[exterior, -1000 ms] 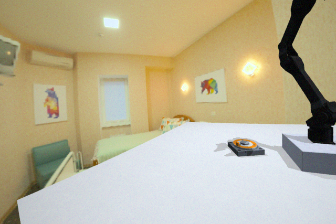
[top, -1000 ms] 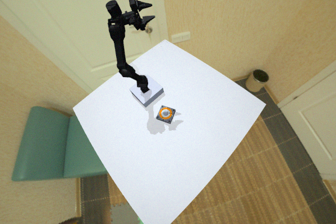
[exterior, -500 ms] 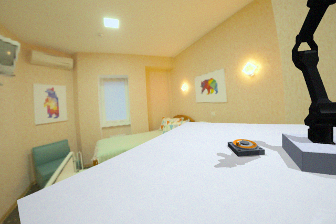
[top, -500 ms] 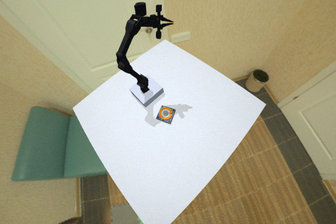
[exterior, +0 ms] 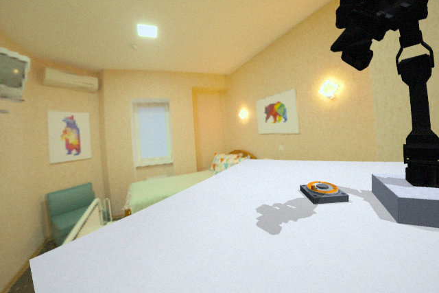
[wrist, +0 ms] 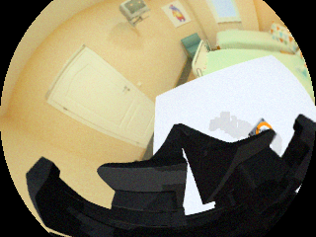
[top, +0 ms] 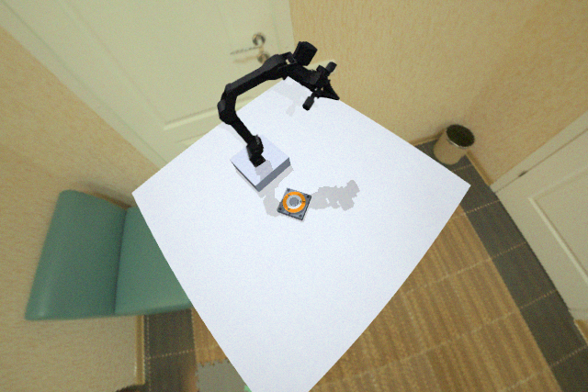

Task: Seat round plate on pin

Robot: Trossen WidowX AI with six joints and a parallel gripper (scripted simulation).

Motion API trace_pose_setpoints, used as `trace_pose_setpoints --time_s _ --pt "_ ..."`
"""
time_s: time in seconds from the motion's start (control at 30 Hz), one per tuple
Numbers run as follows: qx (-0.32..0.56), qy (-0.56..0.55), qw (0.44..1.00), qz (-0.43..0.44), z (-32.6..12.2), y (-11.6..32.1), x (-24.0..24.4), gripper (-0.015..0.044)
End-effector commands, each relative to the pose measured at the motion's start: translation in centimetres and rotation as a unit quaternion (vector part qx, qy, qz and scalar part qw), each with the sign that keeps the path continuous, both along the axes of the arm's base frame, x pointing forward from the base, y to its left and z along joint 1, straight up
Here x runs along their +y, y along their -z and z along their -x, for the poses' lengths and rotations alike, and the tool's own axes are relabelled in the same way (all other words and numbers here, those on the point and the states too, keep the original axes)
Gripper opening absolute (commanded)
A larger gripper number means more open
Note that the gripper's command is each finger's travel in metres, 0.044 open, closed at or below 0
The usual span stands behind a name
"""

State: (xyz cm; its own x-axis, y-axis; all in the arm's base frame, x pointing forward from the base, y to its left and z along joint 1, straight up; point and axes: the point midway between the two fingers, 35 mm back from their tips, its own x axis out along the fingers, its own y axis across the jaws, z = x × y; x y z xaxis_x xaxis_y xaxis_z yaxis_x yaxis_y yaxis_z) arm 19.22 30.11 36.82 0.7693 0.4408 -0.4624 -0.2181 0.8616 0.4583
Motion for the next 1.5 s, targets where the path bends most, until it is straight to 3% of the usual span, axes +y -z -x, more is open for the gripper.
trace_pose_setpoints --time_s 0.0,0.2,0.4,0.73,1.47 --pt "0.018 0.009 0.997 0.079 -3.1 3.9 -1.1 0.0000" --pt "0.099 0.012 0.970 0.219 -9.0 12.5 -5.8 0.0000" --pt "0.196 -0.001 0.937 0.289 -11.6 19.2 -11.1 0.0000" --pt "0.390 -0.048 0.869 0.301 -11.7 29.5 -22.0 0.0000" --pt "0.421 -0.058 0.859 0.287 -10.7 35.8 -23.5 0.0000"
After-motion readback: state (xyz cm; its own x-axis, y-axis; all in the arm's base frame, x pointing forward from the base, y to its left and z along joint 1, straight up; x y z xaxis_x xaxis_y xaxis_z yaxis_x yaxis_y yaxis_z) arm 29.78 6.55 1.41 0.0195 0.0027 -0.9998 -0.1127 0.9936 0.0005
